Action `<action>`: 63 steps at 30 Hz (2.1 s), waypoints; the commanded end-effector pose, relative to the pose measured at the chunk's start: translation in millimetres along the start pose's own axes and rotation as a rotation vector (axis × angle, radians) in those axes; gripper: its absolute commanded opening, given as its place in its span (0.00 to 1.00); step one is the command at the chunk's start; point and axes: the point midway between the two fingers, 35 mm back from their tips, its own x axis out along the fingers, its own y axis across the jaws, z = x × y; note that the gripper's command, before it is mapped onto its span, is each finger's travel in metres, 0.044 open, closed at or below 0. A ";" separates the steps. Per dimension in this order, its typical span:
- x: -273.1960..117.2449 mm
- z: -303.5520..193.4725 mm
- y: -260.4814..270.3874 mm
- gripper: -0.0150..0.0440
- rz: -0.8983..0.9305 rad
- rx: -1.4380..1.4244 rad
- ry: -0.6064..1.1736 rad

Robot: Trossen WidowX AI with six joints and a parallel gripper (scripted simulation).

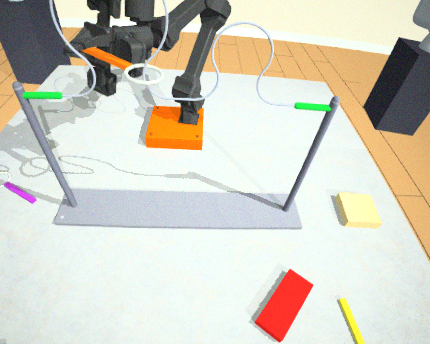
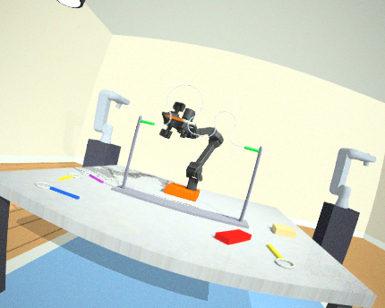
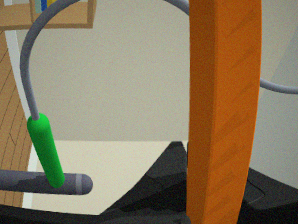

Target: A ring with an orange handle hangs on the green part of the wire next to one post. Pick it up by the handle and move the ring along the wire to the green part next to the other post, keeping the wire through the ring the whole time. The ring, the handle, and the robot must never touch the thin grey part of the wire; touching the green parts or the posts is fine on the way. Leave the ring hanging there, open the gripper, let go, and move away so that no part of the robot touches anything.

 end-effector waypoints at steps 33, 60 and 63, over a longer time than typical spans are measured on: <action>-43.8 49.3 116.8 0.00 0.447 0.770 0.102; -92.2 127.1 145.6 0.00 0.751 1.293 0.165; -96.2 134.1 145.2 0.00 0.773 1.331 0.170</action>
